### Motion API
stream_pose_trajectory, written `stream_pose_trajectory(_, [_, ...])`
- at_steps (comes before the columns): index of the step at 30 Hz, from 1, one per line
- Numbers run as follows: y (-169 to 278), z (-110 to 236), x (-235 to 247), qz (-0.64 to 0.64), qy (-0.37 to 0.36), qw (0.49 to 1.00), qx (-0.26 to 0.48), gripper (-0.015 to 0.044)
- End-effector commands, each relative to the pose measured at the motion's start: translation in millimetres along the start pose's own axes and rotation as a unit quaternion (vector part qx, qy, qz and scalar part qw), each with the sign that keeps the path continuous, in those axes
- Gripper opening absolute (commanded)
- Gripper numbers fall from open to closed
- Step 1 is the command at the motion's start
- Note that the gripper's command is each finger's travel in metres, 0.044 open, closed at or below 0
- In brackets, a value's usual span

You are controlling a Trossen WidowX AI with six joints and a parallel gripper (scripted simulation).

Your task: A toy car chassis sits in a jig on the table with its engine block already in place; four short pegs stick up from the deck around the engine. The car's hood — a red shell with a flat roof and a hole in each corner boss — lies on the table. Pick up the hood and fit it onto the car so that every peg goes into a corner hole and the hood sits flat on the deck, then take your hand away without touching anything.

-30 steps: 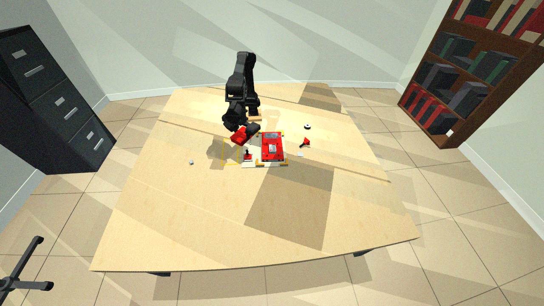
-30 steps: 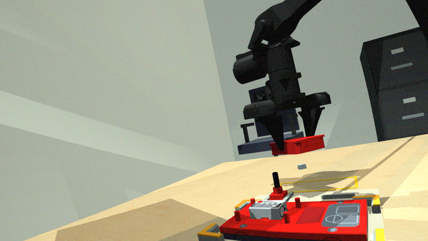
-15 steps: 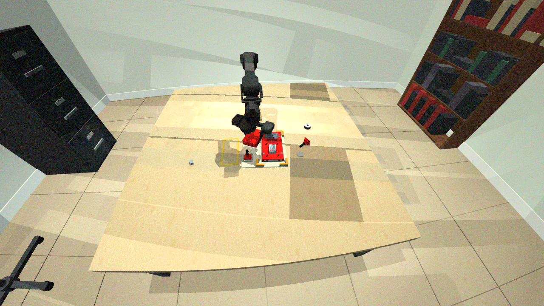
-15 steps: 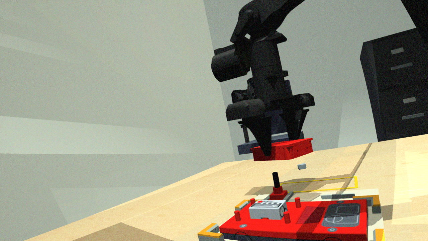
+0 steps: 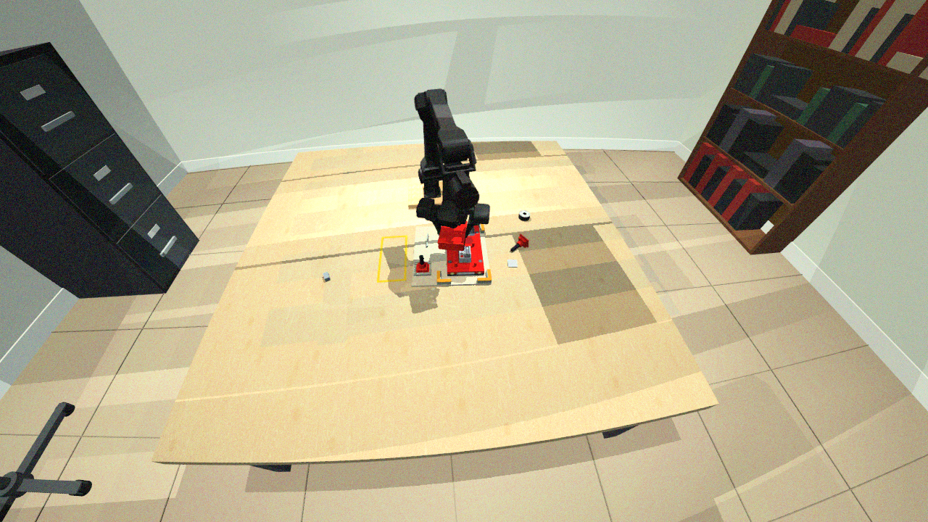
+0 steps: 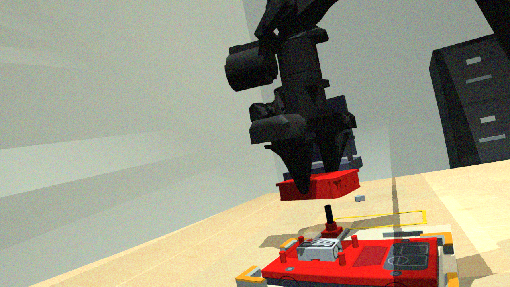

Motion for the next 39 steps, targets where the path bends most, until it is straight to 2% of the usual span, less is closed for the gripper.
stream_pose_trajectory(1, [-1.8,-2.5,14.6,0.032,0.002,0.999,0.003,0.0000])
stream_pose_trajectory(6, [-1.3,-1.4,34.4,0.074,0.003,0.997,0.001,0.0000])
stream_pose_trajectory(14, [-3.9,-2.5,34.8,0.079,0.003,0.997,0.001,0.0000])
stream_pose_trajectory(27, [-2.0,-50.7,36.2,0.079,0.003,0.997,0.001,0.0000])
stream_pose_trajectory(39, [-0.2,-51.4,37.0,0.079,0.003,0.997,0.001,0.0000])
Point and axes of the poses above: the point midway between the two fingers, 35 mm back from their tips, its own z axis back along the fingers, its own x axis across the jaws, y = z × x, the point moved 7 cm from there along z, back along the fingers, and after that the axes turned 15 degrees about z, right-handed, at the moved point
